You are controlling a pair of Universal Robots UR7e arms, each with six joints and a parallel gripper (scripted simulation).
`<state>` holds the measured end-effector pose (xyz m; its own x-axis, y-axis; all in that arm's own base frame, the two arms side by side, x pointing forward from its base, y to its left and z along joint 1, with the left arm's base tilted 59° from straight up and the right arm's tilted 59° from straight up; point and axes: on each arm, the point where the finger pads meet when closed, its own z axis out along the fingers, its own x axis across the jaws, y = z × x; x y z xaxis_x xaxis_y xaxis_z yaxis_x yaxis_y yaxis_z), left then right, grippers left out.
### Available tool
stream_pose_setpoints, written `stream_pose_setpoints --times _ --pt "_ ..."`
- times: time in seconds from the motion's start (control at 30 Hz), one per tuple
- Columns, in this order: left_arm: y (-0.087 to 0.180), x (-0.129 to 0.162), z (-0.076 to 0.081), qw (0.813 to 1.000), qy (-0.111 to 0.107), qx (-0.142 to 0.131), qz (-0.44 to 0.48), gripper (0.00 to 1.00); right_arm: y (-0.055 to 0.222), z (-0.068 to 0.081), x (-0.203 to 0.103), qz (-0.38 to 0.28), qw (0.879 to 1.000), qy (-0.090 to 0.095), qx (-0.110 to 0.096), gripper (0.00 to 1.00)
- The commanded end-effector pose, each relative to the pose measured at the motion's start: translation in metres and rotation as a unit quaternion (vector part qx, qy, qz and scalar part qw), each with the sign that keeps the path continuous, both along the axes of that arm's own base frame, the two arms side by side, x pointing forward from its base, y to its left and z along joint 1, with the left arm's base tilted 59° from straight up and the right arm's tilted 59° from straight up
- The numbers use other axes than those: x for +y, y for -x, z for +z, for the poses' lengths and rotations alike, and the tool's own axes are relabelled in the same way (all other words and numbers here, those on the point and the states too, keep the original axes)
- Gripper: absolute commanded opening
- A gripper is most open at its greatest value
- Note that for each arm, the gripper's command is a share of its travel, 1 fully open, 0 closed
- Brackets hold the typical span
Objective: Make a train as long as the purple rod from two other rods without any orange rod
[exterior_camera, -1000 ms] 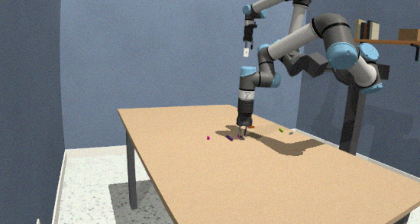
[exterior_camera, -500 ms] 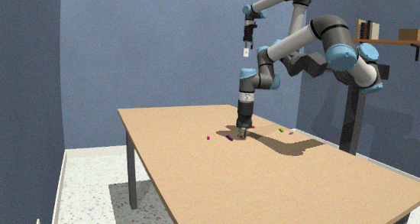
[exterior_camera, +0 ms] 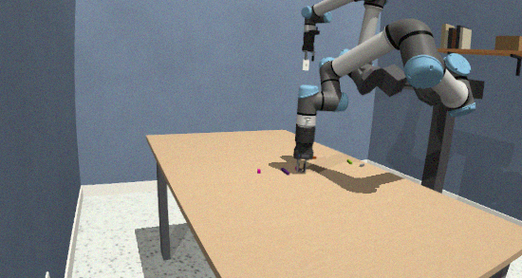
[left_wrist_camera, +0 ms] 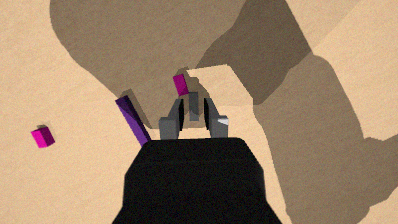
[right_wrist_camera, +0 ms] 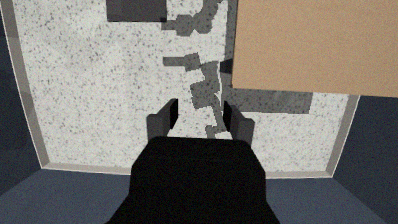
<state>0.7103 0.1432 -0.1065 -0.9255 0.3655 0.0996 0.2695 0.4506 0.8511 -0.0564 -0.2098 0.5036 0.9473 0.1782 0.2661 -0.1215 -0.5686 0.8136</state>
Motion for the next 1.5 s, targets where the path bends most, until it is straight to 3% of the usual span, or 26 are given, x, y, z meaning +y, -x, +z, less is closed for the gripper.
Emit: stream_pose_setpoints --times 0.0,0.67,0.7,1.47 --pt "-0.0004 -0.0009 0.0005 1.0 0.0 0.0 -0.001 0.54 0.0001 0.0005 0.0002 0.0 1.0 0.001 0.0 1.0" --pt "-0.0004 -0.0009 0.0005 1.0 0.0 0.0 -0.001 0.54 0.0001 0.0005 0.0002 0.0 1.0 0.001 0.0 1.0" --pt "-0.0004 -0.0009 0.0005 1.0 0.0 0.0 -0.001 0.24 0.0001 0.0005 0.0002 0.0 1.0 0.001 0.0 1.0" --pt "-0.0004 -0.0009 0.0005 1.0 0.0 0.0 -0.001 0.24 0.0001 0.0005 0.0002 0.0 1.0 0.001 0.0 1.0"
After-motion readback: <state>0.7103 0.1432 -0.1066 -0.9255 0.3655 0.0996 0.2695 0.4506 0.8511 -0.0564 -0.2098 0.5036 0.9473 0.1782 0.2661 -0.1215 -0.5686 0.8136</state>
